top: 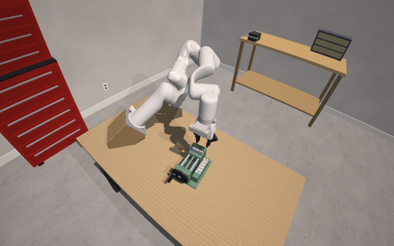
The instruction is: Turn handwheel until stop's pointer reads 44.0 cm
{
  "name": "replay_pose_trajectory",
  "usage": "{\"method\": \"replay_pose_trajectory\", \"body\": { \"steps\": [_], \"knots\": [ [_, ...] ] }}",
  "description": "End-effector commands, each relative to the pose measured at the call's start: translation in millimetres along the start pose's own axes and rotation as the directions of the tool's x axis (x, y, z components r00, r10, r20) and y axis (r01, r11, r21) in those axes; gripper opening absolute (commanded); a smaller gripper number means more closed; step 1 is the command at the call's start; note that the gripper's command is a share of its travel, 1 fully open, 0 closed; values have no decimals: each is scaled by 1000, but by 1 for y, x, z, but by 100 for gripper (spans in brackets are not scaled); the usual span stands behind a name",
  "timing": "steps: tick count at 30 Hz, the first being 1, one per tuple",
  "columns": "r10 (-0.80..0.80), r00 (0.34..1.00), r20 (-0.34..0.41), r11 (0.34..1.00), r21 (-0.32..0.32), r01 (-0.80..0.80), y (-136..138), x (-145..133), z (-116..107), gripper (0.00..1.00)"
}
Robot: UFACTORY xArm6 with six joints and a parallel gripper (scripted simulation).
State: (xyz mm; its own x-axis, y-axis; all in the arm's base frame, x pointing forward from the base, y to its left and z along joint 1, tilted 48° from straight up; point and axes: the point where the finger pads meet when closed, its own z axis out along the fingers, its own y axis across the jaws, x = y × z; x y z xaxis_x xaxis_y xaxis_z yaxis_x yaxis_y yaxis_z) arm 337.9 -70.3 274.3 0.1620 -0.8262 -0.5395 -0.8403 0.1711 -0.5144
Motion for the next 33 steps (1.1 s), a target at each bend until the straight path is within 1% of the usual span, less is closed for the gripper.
{"method": "replay_pose_trajectory", "body": {
  "steps": [1,12,15,18,20,25,26,28,29,31,32,33],
  "knots": [
    [-1,1000,-2,1000,2,1,-1,0,-1,57],
    [-1,1000,-2,1000,2,1,0,3,-1,57],
    [-1,1000,-2,1000,2,1,3,15,-1,57],
    [-1,1000,-2,1000,2,1,9,38,-1,57],
    [-1,1000,-2,1000,2,1,9,38,-1,57],
    [-1,1000,-2,1000,2,1,23,93,-1,57],
    [-1,1000,-2,1000,2,1,23,93,-1,57],
    [-1,1000,-2,1000,2,1,29,117,-1,57],
    [-1,1000,-2,1000,2,1,29,117,-1,57],
    [-1,1000,-2,1000,2,1,35,141,-1,57],
    [-1,1000,-2,1000,2,1,35,141,-1,57],
    [-1,1000,-2,1000,2,1,38,153,-1,57]
  ]
}}
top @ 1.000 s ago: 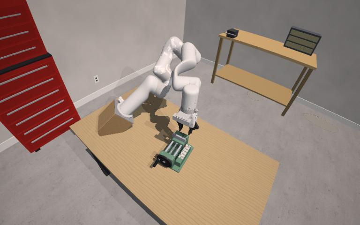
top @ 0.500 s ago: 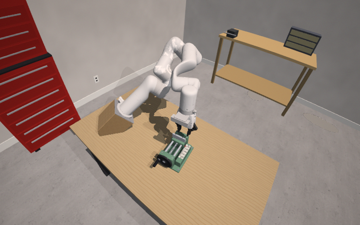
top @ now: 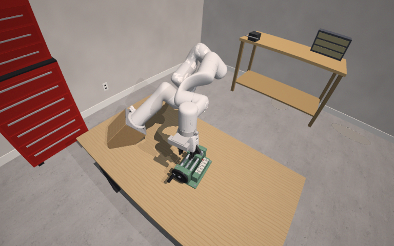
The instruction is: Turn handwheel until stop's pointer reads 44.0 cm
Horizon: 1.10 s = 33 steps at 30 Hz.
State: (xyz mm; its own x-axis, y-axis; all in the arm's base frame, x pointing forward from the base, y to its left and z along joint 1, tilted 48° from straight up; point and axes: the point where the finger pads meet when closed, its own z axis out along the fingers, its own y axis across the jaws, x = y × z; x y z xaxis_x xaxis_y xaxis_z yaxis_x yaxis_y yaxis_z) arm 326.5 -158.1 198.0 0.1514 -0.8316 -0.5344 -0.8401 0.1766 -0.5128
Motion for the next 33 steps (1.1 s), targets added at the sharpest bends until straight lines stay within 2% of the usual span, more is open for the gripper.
{"method": "replay_pose_trajectory", "body": {
  "steps": [1,4,9,13,26,33],
  "knots": [
    [-7,1000,10,1000,0,7,7,52,2,57],
    [-7,1000,10,1000,0,7,7,52,2,57],
    [-7,1000,10,1000,0,7,18,95,2,57],
    [-7,1000,10,1000,0,7,22,112,2,57],
    [-7,1000,10,1000,0,7,23,115,3,57],
    [-7,1000,10,1000,0,7,23,115,34,57]
  ]
}}
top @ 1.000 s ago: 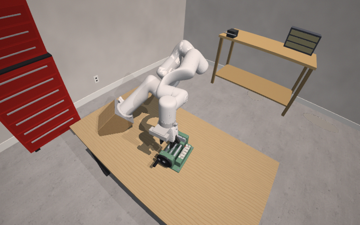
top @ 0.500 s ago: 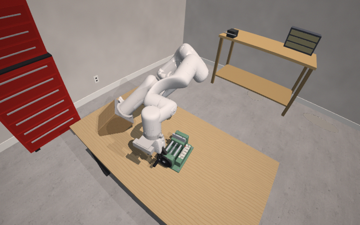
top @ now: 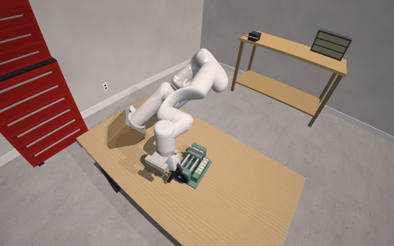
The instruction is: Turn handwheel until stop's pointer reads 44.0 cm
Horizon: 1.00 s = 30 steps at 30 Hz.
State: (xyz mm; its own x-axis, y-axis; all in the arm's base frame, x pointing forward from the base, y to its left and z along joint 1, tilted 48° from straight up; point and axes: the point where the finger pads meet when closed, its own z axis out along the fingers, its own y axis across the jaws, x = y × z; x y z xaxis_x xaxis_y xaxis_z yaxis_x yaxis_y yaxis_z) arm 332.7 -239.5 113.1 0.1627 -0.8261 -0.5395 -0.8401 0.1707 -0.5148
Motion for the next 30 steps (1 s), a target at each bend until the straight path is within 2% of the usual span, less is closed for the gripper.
{"method": "replay_pose_trajectory", "body": {
  "steps": [1,15,22,30],
  "knots": [
    [-1,1000,-2,1000,2,1,-1,1,17,57],
    [-1,1000,-2,1000,2,1,-1,1,20,57],
    [-1,1000,-2,1000,2,1,-1,1,30,57],
    [-1,1000,-2,1000,2,1,-1,1,58,57]
  ]
}}
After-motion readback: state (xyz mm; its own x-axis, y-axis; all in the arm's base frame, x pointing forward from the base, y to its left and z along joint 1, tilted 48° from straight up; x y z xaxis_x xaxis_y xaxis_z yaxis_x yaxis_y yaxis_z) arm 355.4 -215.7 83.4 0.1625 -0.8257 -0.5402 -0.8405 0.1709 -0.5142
